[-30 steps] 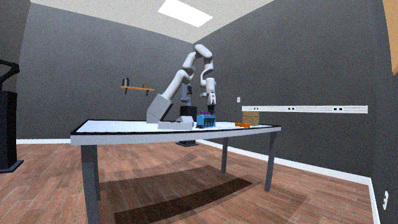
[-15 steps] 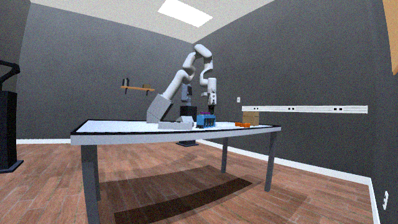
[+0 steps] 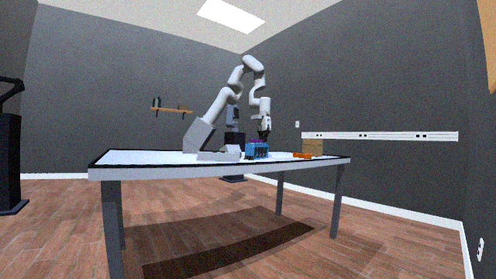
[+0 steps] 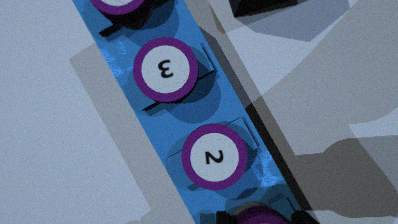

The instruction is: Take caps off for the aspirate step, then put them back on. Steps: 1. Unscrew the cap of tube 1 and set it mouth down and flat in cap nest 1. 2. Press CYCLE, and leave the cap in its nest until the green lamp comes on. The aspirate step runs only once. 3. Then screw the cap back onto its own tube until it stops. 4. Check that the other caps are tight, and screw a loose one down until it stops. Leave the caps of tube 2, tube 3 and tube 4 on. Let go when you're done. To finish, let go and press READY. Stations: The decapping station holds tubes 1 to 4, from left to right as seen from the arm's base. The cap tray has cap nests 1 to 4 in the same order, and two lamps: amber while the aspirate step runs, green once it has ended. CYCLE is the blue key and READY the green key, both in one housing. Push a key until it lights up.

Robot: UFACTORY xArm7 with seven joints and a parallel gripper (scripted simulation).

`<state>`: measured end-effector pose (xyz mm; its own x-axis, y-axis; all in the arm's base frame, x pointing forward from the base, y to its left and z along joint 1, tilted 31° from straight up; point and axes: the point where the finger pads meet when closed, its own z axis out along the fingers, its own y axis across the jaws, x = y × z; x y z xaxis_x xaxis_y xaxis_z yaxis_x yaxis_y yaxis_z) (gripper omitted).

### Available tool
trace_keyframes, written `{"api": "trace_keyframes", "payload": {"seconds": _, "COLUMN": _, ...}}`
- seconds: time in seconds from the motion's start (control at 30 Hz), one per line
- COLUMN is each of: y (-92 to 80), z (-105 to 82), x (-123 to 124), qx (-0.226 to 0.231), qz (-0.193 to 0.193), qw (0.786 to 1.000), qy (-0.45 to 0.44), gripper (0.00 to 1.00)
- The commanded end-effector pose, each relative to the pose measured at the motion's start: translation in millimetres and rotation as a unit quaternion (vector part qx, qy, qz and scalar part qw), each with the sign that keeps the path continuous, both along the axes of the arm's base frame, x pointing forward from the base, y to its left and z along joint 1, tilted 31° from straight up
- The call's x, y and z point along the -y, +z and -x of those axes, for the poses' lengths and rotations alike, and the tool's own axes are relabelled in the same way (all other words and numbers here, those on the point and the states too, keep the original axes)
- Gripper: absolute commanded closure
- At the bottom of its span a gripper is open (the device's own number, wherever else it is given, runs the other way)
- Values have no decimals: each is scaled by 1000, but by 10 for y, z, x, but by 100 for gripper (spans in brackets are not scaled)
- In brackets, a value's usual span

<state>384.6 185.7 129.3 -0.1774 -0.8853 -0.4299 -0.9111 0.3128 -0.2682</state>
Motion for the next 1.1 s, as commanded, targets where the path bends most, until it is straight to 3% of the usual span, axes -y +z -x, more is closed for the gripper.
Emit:
{"api": "trace_keyframes", "payload": {"seconds": 0.0, "y": 12, "z": -9, "x": 5, "qx": 43, "qz": 32, "qw": 994, "qy": 93, "gripper": 100}}
{"api": "trace_keyframes", "payload": {"seconds": 0.17, "y": 13, "z": -9, "x": 5, "qx": 86, "qz": 78, "qw": 973, "qy": 199, "gripper": 100}}
{"api": "trace_keyframes", "payload": {"seconds": 0.37, "y": 15, "z": -8, "x": 6, "qx": 136, "qz": 132, "qw": 929, "qy": 319, "gripper": 100}}
{"api": "trace_keyframes", "payload": {"seconds": 0.43, "y": 15, "z": -8, "x": 6, "qx": 136, "qz": 132, "qw": 929, "qy": 319, "gripper": 100}}
{"api": "trace_keyframes", "payload": {"seconds": 0.8, "y": 18, "z": -7, "x": 7, "qx": 215, "qz": 218, "qw": 801, "qy": 515, "gripper": 100}}
{"api": "trace_keyframes", "payload": {"seconds": 1.07, "y": 18, "z": -7, "x": 7, "qx": 215, "qz": 218, "qw": 801, "qy": 515, "gripper": 100}}
